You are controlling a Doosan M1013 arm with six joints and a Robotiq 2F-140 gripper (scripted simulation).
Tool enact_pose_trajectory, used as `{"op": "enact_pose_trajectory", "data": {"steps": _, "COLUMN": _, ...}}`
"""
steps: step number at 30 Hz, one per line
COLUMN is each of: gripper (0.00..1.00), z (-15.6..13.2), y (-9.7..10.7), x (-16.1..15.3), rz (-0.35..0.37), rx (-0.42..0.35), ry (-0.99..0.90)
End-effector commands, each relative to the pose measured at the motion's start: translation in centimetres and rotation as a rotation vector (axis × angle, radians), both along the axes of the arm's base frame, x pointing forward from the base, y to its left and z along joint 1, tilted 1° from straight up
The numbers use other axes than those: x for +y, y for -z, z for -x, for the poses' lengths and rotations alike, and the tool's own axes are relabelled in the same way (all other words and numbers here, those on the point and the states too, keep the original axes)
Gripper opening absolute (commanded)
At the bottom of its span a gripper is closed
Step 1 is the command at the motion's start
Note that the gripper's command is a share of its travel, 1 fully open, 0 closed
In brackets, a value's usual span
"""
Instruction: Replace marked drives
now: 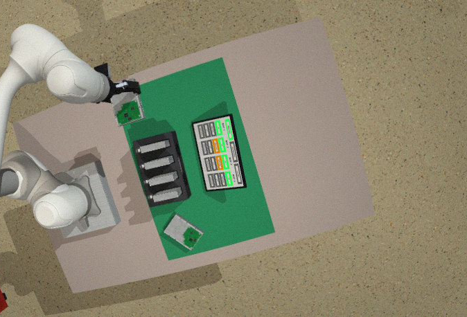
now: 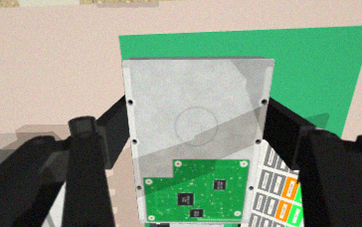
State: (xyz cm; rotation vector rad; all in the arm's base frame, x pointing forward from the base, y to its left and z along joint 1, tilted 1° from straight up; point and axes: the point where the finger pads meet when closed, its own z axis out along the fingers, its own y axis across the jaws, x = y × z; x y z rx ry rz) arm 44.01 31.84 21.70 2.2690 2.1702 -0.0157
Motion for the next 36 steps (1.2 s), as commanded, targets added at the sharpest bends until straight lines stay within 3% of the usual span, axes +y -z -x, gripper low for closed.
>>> {"op": "enact_pose_trajectory", "data": {"steps": 1, "gripper": 0.10, "z": -0.03, "y": -0.06, "x": 0.03, "rz": -0.001, "rx": -0.001, "ry": 0.016}}
{"op": "enact_pose_trajectory", "data": {"steps": 8, "gripper": 0.10, "z": -0.03, "y": -0.06, "x": 0.03, "rz": 0.000, "rx": -0.001, "ry": 0.087}}
{"op": "enact_pose_trajectory", "data": {"steps": 22, "gripper": 0.10, "z": -0.03, "y": -0.06, "x": 0.03, "rz": 0.001, "rx": -0.004, "ry": 0.420}}
{"op": "enact_pose_trajectory", "data": {"steps": 36, "gripper": 0.10, "z": -0.03, "y": -0.06, "x": 0.03, "rz": 0.002, "rx": -0.005, "ry": 0.493}}
